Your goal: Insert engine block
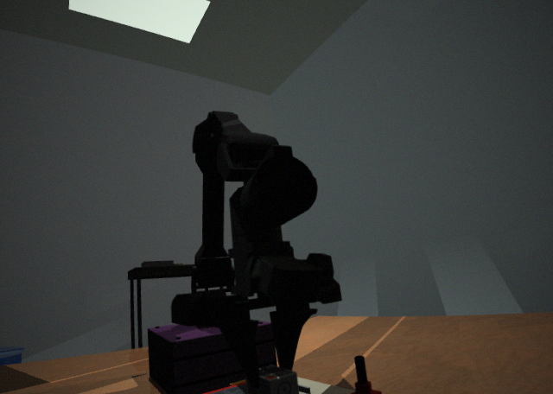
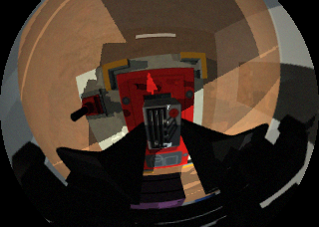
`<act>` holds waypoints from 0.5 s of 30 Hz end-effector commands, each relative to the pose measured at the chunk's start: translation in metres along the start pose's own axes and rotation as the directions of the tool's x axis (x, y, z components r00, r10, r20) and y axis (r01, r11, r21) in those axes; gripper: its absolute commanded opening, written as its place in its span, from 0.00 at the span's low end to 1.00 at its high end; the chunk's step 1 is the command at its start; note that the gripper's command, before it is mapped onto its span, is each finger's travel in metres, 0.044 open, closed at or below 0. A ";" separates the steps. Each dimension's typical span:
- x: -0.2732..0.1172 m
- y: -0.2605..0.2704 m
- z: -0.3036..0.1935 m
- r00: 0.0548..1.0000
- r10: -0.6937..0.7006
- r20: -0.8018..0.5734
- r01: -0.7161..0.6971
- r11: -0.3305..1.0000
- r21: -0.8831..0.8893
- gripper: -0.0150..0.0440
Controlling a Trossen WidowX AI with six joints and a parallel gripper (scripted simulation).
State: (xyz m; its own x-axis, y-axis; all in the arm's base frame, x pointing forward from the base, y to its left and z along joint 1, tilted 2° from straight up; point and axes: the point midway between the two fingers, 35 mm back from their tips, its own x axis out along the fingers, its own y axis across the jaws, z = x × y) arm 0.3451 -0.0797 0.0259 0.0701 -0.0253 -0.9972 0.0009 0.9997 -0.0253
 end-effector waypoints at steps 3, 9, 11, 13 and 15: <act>0.002 0.001 0.000 1.000 0.003 0.002 -0.003 1.000 0.010 0.52; 0.003 0.001 0.000 1.000 0.003 0.002 -0.003 1.000 -0.028 0.52; 0.004 0.001 0.000 1.000 0.003 0.002 -0.003 1.000 -0.030 0.52; 0.005 0.001 0.000 1.000 0.003 0.002 -0.003 1.000 -0.029 0.52; 0.005 0.001 0.000 1.000 0.003 0.002 -0.003 1.000 -0.027 0.52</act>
State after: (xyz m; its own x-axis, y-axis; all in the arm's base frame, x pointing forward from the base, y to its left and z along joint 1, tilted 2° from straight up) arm 0.3455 -0.0797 0.0218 0.0700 -0.0251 -0.9972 -0.0212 0.9994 -0.0266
